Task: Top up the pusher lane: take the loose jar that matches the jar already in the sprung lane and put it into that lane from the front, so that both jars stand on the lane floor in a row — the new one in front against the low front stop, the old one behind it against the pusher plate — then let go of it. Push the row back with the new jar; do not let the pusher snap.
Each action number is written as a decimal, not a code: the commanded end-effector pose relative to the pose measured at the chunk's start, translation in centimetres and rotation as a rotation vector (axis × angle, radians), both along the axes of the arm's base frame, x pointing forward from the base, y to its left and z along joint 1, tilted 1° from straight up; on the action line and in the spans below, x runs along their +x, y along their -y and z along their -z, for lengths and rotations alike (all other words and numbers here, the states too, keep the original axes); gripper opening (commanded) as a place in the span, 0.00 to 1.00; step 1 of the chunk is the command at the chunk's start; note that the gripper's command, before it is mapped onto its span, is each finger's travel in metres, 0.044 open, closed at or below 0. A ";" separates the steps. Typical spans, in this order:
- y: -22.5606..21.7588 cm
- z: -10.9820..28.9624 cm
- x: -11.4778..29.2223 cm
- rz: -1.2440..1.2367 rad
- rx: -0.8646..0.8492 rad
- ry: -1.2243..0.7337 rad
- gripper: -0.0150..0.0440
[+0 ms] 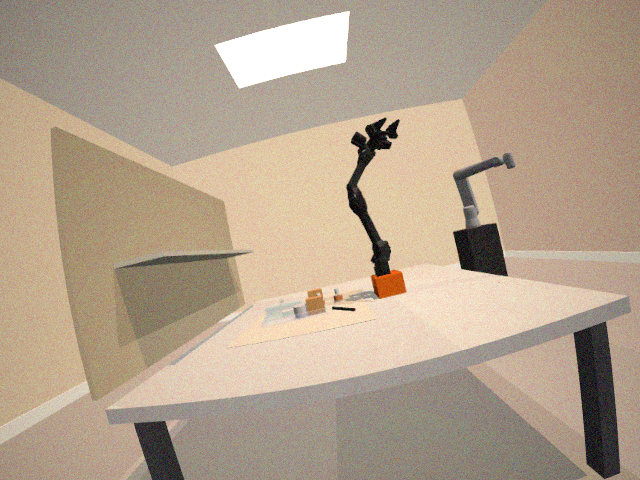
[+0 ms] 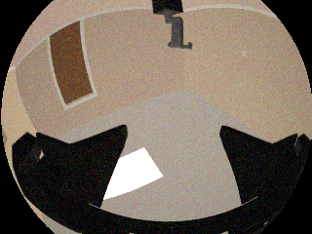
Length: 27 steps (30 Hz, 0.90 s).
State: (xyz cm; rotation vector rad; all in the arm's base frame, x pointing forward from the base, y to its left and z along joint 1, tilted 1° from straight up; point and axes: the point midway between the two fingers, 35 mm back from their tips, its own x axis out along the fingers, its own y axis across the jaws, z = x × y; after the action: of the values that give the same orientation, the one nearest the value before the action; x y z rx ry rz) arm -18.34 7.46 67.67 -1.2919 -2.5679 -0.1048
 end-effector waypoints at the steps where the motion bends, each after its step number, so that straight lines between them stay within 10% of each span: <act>1: 3.4 0.9 -3.1 -0.099 0.138 0.145 1.00; 14: 19.4 6.0 -8.1 -0.472 0.761 0.498 1.00; 27: 36.6 14.5 -2.4 -0.792 1.539 0.539 1.00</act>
State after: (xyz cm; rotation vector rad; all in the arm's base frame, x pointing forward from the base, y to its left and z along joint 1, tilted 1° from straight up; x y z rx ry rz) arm -22.84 -25.55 55.53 0.2089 -2.1929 -1.7956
